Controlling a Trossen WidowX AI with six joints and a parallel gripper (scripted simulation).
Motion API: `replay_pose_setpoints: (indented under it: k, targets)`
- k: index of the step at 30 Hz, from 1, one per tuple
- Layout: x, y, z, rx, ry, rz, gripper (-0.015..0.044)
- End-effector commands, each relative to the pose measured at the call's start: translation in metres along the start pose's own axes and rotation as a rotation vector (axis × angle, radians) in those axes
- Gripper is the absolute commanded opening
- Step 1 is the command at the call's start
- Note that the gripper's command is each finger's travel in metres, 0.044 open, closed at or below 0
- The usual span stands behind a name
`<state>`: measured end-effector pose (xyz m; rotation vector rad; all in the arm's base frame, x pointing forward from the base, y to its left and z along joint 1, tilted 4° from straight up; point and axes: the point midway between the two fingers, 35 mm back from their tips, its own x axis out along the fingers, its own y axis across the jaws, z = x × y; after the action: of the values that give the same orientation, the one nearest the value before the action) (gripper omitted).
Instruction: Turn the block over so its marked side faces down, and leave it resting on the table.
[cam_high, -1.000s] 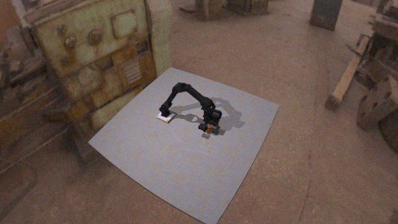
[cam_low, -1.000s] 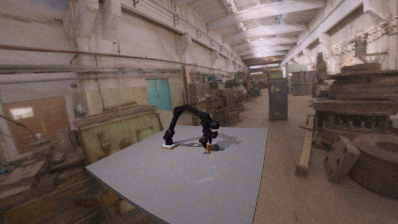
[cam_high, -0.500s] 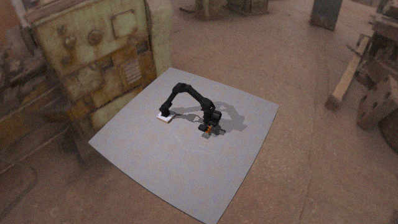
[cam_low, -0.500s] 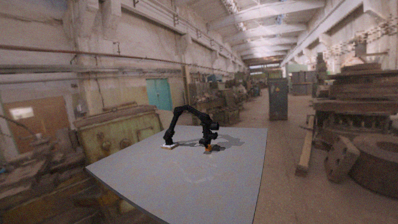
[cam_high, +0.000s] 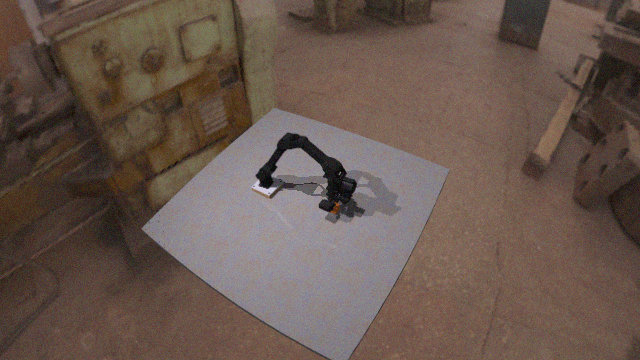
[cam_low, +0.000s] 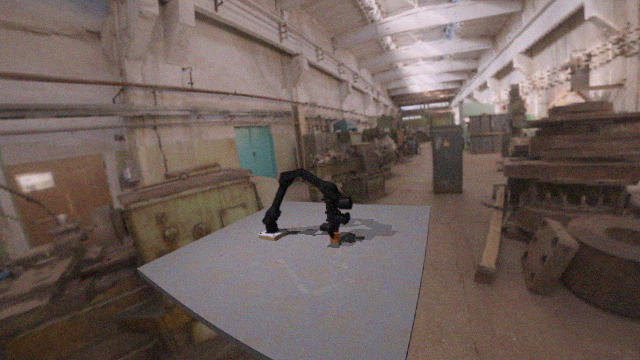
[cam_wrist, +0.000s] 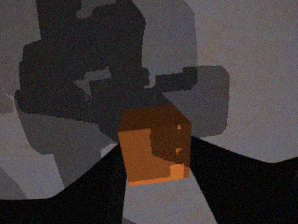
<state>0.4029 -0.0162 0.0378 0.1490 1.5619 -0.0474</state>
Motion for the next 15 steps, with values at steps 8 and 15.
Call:
replay_pose_setpoints:
  k: [8,15]
  targets:
    - [-0.029,0.0,0.0,0.004,-0.001,0.002,0.0]
    - [-0.029,0.0,0.001,0.004,-0.021,0.001,0.0]
